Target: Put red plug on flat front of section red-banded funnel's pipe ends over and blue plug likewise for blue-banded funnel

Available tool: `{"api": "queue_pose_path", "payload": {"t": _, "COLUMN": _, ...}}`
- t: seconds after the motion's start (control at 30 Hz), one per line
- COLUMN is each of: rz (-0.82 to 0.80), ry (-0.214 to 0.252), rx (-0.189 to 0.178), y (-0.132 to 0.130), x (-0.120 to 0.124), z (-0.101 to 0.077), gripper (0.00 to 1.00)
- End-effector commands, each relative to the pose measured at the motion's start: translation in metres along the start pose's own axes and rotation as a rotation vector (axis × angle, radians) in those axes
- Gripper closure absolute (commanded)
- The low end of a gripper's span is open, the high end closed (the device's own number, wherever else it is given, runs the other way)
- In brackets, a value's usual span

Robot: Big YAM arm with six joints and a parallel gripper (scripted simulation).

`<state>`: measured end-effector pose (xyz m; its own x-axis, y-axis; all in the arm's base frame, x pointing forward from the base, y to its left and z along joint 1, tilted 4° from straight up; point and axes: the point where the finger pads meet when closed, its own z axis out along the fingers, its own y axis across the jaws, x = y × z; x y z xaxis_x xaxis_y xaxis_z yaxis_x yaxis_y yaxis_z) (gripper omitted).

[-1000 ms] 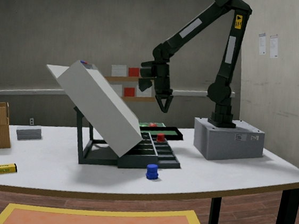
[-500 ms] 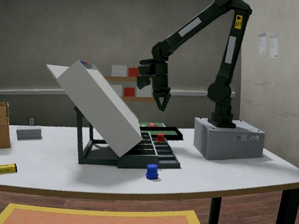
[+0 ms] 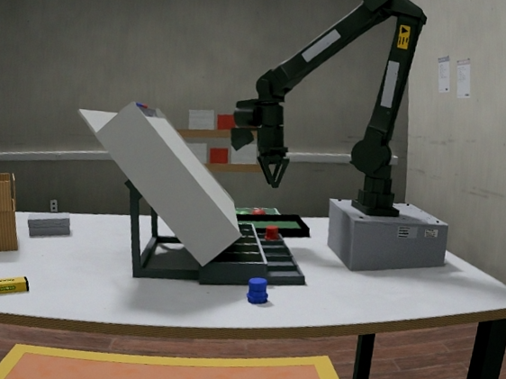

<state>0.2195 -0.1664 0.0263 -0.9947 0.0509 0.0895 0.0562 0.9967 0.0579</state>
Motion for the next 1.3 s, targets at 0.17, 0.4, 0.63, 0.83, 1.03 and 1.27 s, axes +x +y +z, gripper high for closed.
{"api": "queue_pose_path", "payload": {"t": 0.17, "rz": 0.000, "ry": -0.010, "rx": 0.005, "y": -0.002, "x": -0.003, "z": -0.002, "gripper": 0.13}}
{"api": "queue_pose_path", "payload": {"t": 0.4, "rz": 0.000, "ry": -0.010, "rx": 0.005, "y": -0.002, "x": -0.003, "z": -0.002, "gripper": 0.13}}
{"api": "queue_pose_path", "payload": {"t": 0.63, "rz": 0.000, "ry": -0.010, "rx": 0.005, "y": -0.002, "x": -0.003, "z": -0.002, "gripper": 0.13}}
{"api": "queue_pose_path", "payload": {"t": 0.83, "rz": 0.000, "ry": -0.010, "rx": 0.005, "y": 0.037, "x": -0.009, "z": -0.009, "gripper": 0.13}}
{"api": "queue_pose_path", "payload": {"t": 1.03, "rz": 0.000, "ry": -0.010, "rx": 0.005, "y": 0.096, "x": -0.018, "z": -0.019, "gripper": 0.13}}
{"api": "queue_pose_path", "payload": {"t": 1.27, "rz": 0.000, "ry": -0.010, "rx": 0.005, "y": 0.144, "x": -0.026, "z": -0.027, "gripper": 0.13}}
